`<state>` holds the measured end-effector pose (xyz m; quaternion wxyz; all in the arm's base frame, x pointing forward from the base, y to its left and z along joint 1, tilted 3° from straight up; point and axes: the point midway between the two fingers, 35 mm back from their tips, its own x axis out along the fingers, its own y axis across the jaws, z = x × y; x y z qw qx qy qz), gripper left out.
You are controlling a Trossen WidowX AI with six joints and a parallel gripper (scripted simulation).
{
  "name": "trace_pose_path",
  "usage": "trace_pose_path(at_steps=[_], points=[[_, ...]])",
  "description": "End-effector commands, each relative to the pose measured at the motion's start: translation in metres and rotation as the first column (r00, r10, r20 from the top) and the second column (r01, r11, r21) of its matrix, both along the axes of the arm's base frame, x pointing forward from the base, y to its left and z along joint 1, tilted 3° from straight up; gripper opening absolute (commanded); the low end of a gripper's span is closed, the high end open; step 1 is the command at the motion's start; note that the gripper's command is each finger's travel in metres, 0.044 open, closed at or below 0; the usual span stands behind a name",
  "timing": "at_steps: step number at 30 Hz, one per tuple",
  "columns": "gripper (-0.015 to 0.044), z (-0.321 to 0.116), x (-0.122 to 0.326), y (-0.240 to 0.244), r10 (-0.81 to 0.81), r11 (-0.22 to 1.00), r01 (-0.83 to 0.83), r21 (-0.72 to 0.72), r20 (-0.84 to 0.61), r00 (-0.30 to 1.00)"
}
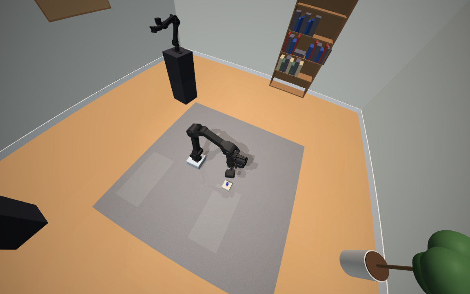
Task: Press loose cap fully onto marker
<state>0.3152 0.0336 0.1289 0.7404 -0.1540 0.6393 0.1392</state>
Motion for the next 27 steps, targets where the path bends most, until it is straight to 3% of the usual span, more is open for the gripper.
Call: trace_pose_path(at_steps=[1,27], points=[[0.0242,-0.042,-0.014,0.041,0.272,0.96,-0.278,-0.024,-0.151,0.95],[0.0242,-0.102,-0.025,0.05,0.29,0.954,-0.298,-0.023,-0.162,0.943]])
